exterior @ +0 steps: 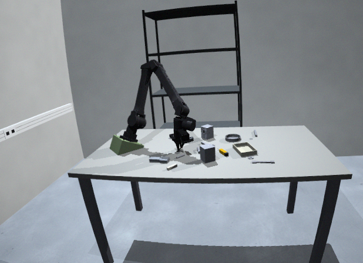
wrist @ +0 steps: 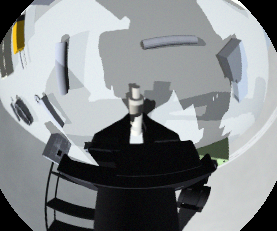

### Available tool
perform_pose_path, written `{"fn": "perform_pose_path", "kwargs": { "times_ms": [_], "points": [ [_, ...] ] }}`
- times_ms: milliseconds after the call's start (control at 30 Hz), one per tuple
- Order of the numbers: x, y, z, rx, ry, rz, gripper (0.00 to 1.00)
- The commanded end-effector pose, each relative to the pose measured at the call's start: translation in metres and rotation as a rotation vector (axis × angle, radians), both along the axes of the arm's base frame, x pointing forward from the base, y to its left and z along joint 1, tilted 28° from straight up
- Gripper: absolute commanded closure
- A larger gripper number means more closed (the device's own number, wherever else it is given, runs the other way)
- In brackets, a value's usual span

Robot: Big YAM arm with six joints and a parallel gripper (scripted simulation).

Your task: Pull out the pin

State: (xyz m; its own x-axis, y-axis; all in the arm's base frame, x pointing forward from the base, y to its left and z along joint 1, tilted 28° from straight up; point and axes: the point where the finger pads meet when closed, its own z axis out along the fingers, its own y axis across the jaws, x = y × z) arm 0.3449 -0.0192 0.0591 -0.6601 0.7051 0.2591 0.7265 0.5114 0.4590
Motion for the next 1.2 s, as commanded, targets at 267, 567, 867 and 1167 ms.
{"fn": "perform_pose_path", "kwargs": {
  "times_ms": [267,567,867,1167],
  "points": [
    [-0.0097,0.0183,-0.0326,0.024,0.044,0.035,1.00],
    [-0.0103,0.0191,-0.0342,0.026,0.045,0.038,1.00],
    [-0.0103,0.0191,-0.0342,0.026,0.045,0.038,0.73],
    [-0.0103,0.0191,-0.0342,0.026,0.045,0.038,0.64]
  ]
}}
